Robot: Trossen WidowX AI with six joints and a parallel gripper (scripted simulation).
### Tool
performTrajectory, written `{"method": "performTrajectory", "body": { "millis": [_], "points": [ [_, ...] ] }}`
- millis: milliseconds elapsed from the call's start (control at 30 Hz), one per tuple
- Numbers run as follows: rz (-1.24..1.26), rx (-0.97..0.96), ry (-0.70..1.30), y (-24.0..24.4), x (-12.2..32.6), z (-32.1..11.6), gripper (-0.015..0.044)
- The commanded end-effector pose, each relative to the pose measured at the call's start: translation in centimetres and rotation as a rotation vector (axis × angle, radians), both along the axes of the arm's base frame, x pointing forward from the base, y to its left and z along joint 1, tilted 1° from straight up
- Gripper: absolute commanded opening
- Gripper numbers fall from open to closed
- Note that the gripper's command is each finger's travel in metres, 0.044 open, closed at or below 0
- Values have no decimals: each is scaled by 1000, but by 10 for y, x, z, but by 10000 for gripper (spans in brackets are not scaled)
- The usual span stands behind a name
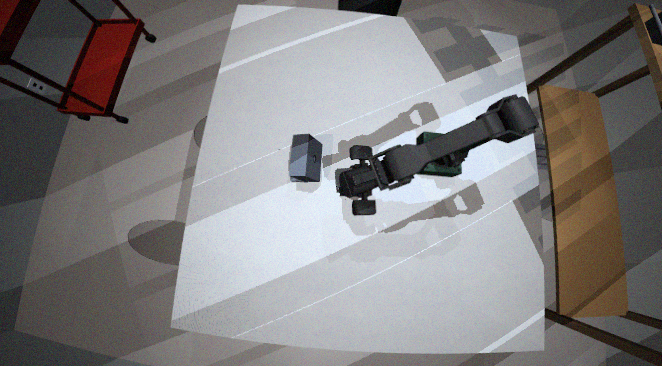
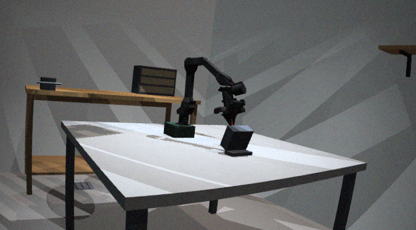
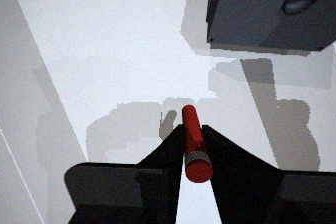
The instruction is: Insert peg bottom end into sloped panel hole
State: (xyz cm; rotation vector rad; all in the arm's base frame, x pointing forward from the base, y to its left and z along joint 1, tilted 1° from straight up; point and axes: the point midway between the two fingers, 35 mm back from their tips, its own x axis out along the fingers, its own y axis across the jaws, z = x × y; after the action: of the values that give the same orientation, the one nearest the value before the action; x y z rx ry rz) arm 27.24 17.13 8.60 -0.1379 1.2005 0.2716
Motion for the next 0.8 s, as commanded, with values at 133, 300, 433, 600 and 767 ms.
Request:
{"method": "performTrajectory", "body": {
  "millis": [133, 300, 433, 600, 767],
  "points": [
    [-33, 12, -25, -5, -1, -4, 0],
    [-50, 24, -46, -7, 0, -4, 0],
    [-63, 34, -62, -9, 1, -4, 0],
    [-80, 47, -82, -11, 1, -5, 0],
    [-97, 59, -103, -13, 2, -5, 0]
  ]
}}
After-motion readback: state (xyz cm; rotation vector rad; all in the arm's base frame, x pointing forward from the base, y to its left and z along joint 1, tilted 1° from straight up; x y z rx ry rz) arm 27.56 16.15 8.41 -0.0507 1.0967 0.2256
